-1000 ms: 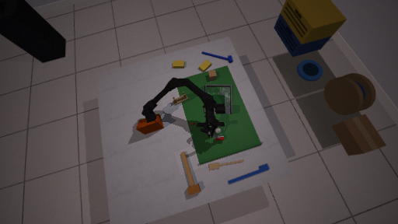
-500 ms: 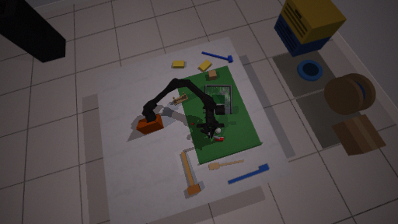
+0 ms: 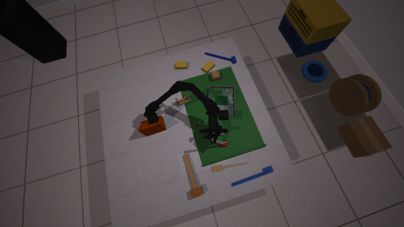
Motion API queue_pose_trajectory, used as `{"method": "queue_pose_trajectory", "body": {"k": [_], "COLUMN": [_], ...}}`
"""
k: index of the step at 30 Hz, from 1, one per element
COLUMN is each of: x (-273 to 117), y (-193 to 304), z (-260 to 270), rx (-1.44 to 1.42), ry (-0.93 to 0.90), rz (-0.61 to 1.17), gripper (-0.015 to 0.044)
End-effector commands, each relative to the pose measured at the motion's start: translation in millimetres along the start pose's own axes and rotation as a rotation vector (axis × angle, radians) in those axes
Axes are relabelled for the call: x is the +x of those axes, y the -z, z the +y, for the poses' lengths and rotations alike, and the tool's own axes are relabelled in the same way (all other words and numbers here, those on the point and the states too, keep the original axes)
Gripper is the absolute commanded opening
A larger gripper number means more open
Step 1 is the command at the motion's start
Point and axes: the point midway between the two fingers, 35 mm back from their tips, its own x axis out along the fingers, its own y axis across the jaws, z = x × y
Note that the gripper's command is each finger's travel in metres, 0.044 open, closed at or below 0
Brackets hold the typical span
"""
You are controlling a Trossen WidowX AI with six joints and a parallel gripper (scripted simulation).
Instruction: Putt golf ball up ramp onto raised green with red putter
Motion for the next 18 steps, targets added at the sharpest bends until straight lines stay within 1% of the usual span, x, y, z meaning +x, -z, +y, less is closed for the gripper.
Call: {"method": "queue_pose_trajectory", "body": {"k": [1, 4, 6, 15, 18], "x": [4.8, 2.8, -5.1, -118.8, -127.4], "y": [0.9, 1.0, -2.0, -35.6, -37.4], "z": [0.6, 1.2, 0.7, 12.0, 14.1], "rx": [-0.004, 0.000, -0.001, -0.006, -0.006], "ry": [0.002, -0.005, -0.005, -0.003, -0.003], "rz": [0.006, 0.002, 0.001, -0.001, 0.000], "gripper": [0.0000, 0.0000, 0.0000, 0.0000, 0.0000]}}
